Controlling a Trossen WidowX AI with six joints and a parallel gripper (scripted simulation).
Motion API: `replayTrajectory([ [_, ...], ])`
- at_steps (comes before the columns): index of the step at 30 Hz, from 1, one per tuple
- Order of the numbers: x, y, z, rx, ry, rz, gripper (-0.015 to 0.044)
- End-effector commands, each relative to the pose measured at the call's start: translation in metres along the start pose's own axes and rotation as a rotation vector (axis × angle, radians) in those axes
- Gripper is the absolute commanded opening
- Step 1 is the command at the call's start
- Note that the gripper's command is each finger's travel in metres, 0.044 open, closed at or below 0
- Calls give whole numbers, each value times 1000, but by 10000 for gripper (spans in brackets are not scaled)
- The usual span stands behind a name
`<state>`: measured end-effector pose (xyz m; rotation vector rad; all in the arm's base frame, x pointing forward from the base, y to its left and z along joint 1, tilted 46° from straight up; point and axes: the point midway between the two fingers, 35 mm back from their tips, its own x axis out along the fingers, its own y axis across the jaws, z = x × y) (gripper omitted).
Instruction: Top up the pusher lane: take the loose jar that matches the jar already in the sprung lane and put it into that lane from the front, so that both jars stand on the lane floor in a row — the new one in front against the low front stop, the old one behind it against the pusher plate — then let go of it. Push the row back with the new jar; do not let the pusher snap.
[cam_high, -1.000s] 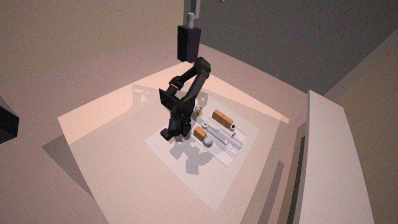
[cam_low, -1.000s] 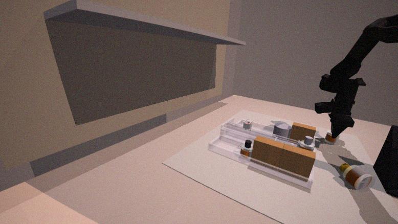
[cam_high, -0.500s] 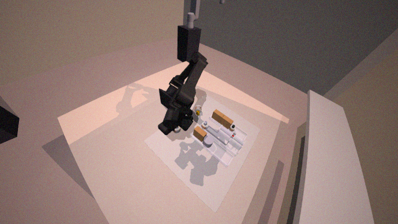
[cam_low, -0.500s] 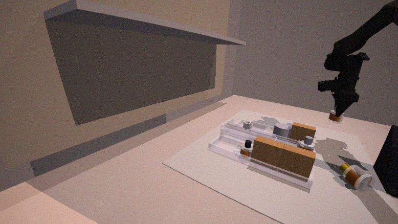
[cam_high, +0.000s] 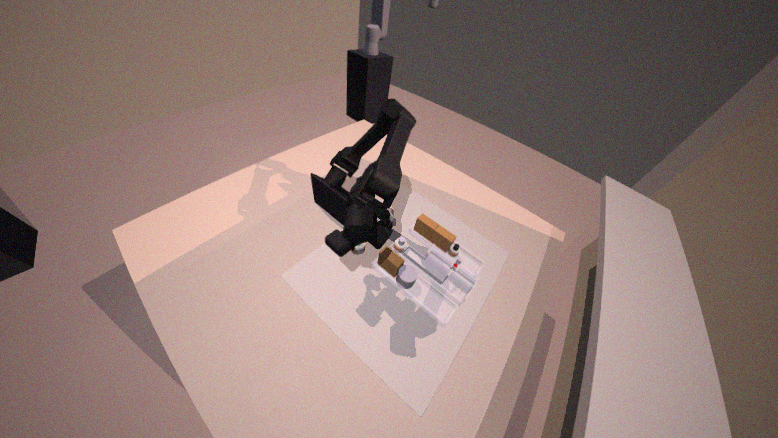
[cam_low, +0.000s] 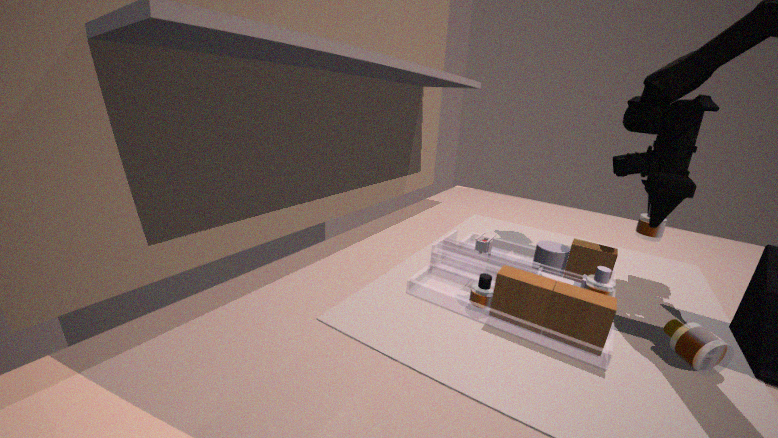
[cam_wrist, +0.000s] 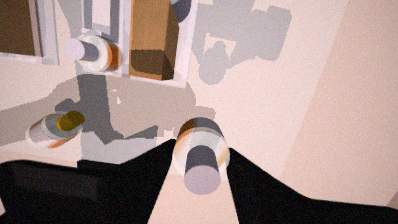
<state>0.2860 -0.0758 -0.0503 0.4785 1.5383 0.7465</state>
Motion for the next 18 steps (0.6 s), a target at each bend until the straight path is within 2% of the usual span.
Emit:
replayTrajectory([
  [1,3,28,10,-1,-12,-9,0],
  [18,35,134,17,4,-11,15,0],
])
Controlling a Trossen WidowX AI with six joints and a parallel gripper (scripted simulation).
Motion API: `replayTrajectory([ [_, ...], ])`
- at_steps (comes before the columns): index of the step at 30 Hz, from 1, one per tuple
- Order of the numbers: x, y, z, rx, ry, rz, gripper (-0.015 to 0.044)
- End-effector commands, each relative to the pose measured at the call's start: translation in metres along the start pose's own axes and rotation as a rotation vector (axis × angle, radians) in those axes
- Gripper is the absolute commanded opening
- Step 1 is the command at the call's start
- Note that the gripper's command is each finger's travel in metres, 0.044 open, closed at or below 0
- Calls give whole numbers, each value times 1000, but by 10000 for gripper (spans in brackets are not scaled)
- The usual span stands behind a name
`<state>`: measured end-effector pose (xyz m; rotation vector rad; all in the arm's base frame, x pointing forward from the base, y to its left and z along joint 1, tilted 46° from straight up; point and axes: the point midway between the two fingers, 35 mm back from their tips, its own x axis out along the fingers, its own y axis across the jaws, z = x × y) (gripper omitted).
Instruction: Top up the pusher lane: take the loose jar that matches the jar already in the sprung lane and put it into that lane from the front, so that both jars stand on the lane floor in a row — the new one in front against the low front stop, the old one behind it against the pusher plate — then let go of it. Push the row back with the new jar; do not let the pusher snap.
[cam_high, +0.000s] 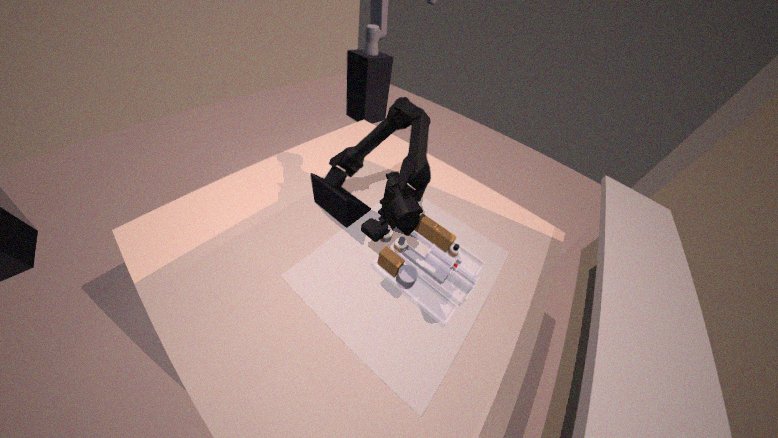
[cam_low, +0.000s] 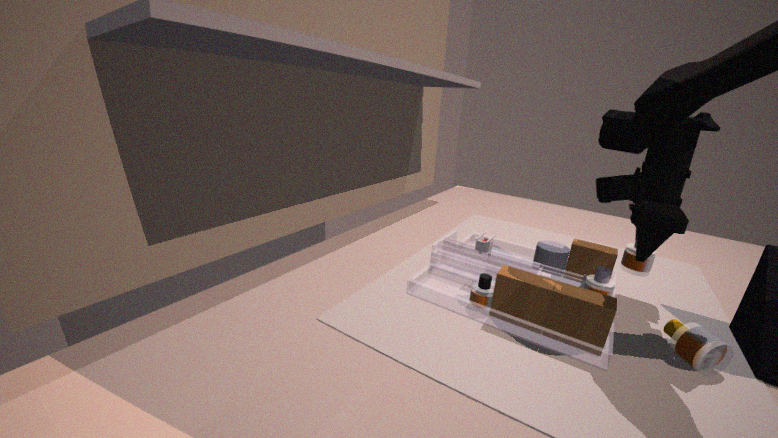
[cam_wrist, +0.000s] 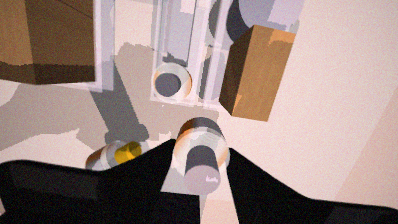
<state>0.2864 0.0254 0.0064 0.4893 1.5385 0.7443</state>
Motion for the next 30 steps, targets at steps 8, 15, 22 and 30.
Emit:
replayTrajectory([
  [8,11,38,-4,-4,-6,18,0],
  [15,31,38,-4,-4,-6,19,0],
  [22,34,39,-4,-4,-6,20,0],
  [30,34,39,0,-4,-6,19,0],
])
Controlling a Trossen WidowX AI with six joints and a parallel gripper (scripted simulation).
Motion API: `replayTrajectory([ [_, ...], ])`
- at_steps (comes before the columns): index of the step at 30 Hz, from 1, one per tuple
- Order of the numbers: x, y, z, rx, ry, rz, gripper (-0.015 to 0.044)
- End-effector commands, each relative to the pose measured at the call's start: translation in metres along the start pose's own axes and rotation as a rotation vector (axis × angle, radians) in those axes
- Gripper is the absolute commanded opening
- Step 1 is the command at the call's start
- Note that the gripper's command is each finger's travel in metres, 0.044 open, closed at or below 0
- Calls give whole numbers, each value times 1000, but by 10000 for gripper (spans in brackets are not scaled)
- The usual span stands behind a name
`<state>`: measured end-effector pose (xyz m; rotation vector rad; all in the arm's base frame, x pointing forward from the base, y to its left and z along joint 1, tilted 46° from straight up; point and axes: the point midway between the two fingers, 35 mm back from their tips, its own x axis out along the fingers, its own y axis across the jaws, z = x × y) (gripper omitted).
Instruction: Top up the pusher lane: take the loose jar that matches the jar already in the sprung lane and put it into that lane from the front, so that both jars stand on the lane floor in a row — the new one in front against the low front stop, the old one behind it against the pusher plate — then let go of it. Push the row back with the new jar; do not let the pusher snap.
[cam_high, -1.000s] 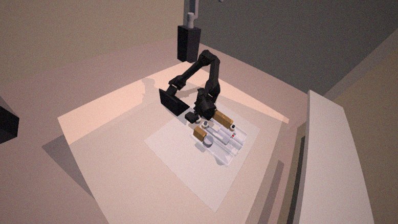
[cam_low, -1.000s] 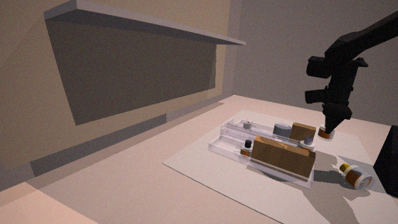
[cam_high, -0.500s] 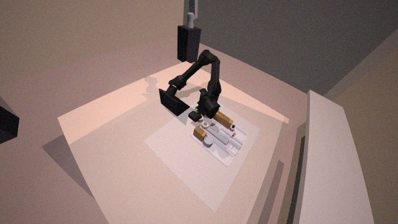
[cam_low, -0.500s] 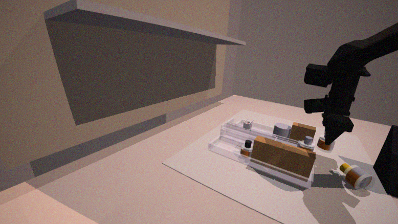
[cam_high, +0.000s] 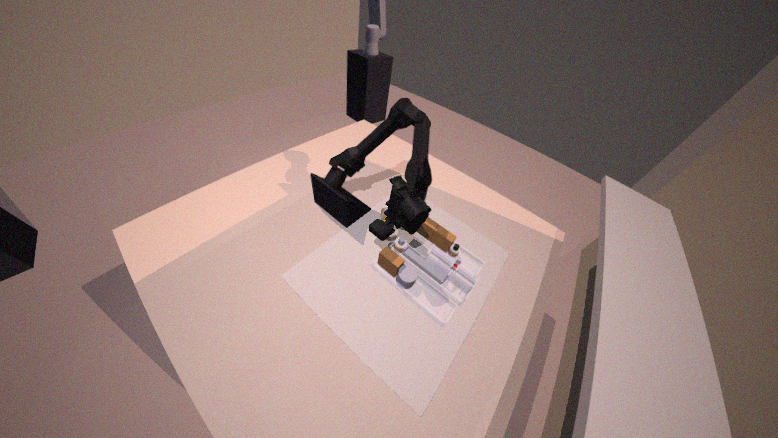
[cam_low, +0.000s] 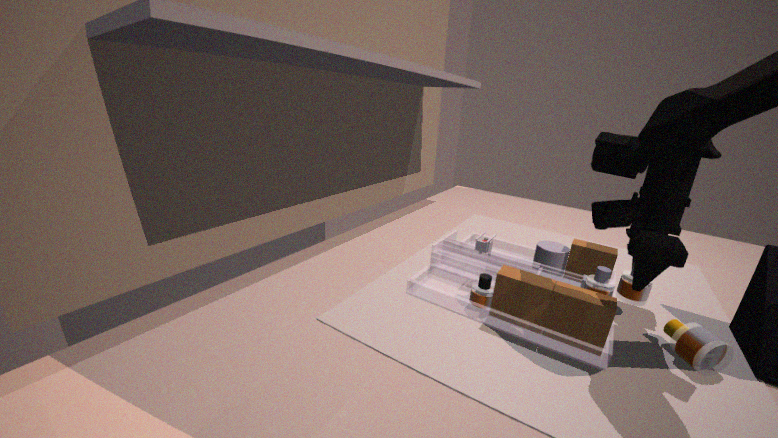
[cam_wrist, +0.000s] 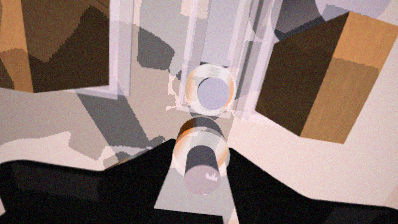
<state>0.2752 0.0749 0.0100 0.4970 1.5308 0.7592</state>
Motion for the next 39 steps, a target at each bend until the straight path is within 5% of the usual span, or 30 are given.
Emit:
replayTrajectory([
  [1,1,0,3,2,-3,5,0],
  [39,1,0,20,2,-4,5,0],
])
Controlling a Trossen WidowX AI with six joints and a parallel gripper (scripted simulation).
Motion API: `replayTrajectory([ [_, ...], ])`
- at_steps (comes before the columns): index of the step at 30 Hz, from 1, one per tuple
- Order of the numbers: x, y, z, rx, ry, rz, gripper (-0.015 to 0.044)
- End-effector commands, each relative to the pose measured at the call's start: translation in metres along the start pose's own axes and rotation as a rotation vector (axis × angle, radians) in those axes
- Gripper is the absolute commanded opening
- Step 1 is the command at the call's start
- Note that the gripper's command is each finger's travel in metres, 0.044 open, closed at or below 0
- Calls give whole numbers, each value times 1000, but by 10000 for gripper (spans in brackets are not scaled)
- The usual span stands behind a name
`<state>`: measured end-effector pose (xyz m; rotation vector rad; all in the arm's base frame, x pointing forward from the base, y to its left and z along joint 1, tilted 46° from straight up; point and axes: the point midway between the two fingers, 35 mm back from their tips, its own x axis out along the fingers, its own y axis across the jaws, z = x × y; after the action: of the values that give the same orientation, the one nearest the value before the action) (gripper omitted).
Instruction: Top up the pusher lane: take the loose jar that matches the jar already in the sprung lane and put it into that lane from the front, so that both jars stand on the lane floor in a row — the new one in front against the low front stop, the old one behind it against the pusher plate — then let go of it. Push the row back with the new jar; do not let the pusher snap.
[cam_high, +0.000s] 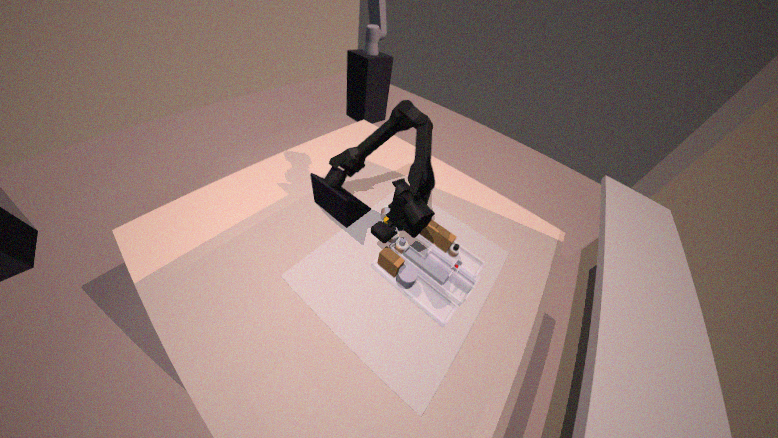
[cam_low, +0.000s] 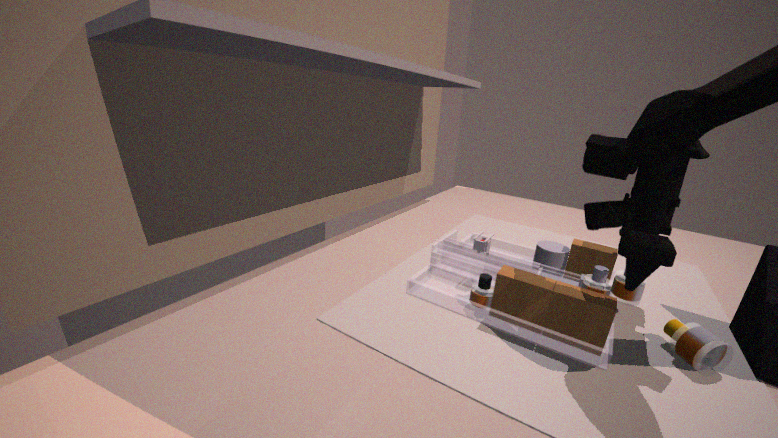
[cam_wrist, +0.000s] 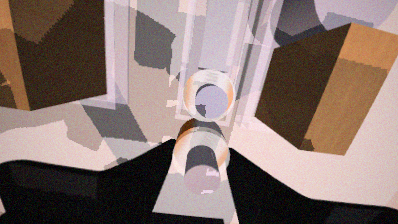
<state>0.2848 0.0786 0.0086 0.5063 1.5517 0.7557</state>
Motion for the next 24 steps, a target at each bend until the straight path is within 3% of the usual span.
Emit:
replayTrajectory([
  [1,-2,0,10,-14,-19,2,0],
  [24,-2,1,20,-15,-20,2,0],
])
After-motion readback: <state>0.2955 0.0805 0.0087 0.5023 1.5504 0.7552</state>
